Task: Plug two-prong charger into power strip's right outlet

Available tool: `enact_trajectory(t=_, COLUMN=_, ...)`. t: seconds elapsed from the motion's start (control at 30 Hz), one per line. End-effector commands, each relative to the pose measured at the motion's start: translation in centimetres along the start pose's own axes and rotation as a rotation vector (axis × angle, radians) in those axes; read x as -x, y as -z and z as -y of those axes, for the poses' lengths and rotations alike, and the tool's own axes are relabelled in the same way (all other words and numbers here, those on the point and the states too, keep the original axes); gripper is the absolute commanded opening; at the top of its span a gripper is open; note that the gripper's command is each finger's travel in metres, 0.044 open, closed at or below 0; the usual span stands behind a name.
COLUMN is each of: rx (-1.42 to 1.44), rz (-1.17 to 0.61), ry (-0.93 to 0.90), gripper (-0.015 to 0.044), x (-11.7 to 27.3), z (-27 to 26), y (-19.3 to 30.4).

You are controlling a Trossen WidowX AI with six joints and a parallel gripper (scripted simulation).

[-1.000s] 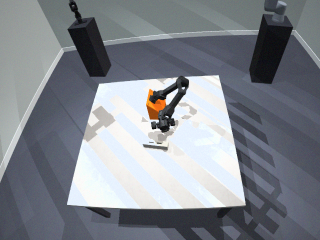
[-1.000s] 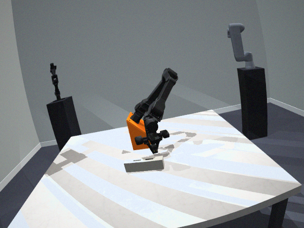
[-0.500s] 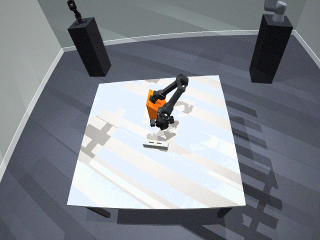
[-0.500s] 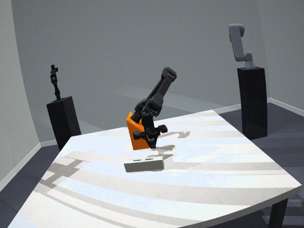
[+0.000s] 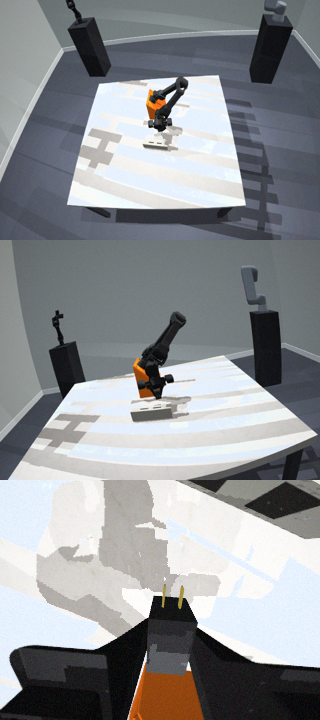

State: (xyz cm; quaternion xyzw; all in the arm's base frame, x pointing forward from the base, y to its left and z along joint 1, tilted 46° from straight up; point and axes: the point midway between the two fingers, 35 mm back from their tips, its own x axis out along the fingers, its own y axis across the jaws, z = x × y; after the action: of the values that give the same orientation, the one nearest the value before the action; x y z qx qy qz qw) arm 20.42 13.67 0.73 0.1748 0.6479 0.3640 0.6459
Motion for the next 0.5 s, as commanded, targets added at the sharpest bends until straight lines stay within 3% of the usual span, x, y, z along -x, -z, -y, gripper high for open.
enact_trajectory(t=0.0, rx=-0.031, rz=-0.004, ry=-0.005, gripper=0.0000, x=-0.4, z=0.6, y=-0.1)
enact_trajectory(t=0.47, rx=-0.107, rz=-0.002, ry=-0.010, gripper=0.0000, x=-1.5, z=2.3, y=-0.6)
